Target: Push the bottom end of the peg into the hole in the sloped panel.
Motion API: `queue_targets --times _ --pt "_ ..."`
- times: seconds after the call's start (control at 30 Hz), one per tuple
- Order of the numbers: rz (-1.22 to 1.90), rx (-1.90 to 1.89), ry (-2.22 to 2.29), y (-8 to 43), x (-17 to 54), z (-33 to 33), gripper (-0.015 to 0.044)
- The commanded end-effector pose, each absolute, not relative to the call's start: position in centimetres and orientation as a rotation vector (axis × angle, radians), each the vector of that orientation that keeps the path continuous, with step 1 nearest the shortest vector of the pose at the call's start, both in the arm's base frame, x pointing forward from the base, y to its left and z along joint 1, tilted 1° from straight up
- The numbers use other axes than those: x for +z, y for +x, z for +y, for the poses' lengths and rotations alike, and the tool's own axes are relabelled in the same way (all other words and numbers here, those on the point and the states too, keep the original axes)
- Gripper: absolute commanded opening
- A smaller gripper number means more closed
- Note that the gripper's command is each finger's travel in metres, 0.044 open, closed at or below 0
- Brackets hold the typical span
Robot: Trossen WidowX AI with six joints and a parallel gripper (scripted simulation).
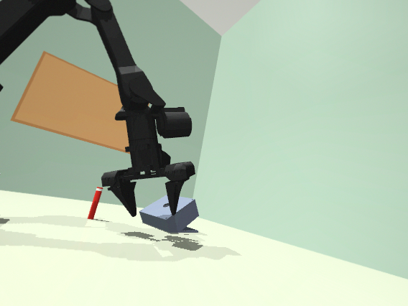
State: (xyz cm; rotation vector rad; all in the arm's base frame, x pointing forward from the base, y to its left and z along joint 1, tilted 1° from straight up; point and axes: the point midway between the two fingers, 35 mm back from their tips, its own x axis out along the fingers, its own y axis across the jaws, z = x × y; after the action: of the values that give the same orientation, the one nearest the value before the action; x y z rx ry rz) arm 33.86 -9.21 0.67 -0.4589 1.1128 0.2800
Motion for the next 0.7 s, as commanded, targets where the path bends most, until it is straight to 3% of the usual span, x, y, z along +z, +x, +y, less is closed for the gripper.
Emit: queue_targets --times 0.0,0.67 --pt "1.138 0.285 -0.424 34.2 1.1 -7.7 0.0440" --pt "1.291 0.299 -0.267 33.9 3.0 0.4 0.0440"
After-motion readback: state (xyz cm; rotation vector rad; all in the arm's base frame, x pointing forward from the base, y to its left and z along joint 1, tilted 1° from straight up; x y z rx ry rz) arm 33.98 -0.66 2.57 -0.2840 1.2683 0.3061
